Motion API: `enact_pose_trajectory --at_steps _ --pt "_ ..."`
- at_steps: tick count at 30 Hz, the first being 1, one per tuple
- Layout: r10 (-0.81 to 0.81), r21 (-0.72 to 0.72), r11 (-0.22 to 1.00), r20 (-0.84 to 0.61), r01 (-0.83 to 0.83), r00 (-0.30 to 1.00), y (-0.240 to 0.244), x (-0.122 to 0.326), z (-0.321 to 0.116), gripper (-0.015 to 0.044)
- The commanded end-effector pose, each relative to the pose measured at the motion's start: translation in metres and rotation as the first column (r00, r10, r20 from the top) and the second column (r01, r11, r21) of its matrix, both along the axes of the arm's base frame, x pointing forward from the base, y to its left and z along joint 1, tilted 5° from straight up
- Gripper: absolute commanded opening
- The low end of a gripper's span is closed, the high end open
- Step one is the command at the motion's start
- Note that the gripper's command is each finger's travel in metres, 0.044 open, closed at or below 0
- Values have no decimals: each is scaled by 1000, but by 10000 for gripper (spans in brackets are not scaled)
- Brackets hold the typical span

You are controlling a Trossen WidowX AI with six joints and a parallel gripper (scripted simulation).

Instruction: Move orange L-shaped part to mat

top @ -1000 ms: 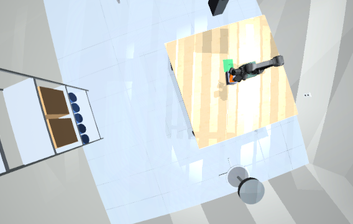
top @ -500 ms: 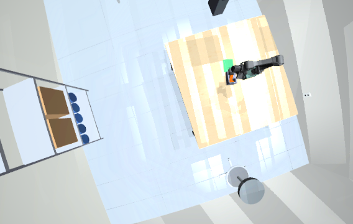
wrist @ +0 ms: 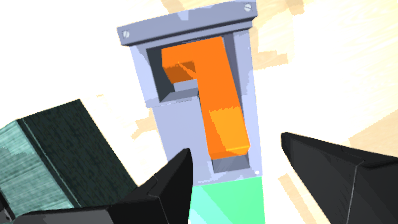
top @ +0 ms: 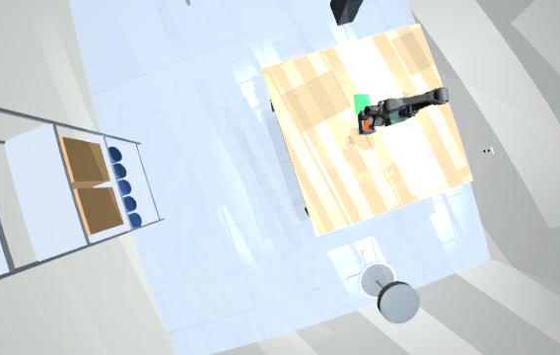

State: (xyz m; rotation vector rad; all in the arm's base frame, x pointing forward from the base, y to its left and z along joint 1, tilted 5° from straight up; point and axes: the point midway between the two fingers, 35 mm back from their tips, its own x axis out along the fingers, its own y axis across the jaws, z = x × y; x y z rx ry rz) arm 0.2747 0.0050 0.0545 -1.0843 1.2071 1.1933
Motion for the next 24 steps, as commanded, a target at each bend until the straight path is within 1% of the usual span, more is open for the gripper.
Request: enact_pose_trajectory --at_steps 1,24 --pt "4 -5 1000 -4 -4 1000 0 -1 -8 280" --pt "4 -5 1000 -5 -4 1000 2 -2 -44 280"
